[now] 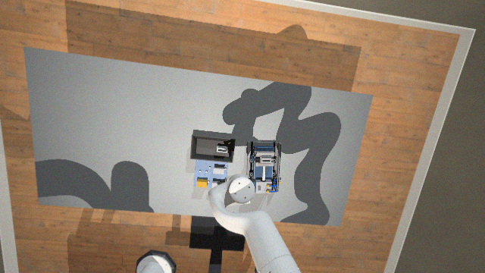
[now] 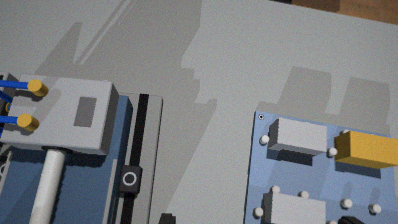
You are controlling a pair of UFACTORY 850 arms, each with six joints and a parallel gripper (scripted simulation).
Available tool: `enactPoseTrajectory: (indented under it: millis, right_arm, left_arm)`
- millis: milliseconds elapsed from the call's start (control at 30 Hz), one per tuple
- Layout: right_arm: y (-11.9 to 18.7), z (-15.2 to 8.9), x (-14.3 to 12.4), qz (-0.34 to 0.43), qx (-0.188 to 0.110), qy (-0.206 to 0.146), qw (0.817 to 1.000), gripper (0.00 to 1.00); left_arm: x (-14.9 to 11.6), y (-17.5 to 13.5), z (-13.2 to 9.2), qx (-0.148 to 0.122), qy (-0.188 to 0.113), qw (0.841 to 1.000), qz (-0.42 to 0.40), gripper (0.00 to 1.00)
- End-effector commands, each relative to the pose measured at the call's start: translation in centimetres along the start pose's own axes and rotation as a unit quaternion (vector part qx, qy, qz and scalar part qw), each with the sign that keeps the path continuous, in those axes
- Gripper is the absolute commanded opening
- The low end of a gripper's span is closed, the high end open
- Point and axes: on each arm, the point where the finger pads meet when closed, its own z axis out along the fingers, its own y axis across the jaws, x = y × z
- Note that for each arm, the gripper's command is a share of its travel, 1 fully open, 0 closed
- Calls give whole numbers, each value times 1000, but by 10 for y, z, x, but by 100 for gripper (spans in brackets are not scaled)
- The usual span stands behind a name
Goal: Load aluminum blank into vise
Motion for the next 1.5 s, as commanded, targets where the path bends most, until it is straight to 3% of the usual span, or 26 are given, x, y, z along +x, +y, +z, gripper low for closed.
enactPoseTrajectory:
  millis: [0,867,1133,1167,1467]
  right_arm:
    - [38,2,-7,8,8,-38,999,100]
    - [166,8,-21,30,23,-158,987,100]
    - [172,8,-21,31,22,-164,986,100]
    - [172,8,-21,31,22,-164,986,0]
    - [172,8,-21,31,22,-164,986,0]
  left_arm:
    - [0,0,-1,0,1,1000,0,100]
    - [0,0,-1,0,1,1000,0,100]
    - [0,0,-1,0,1,1000,0,100]
    - [0,0,-1,0,1,1000,0,100]
    - [0,0,-1,0,1,1000,0,100]
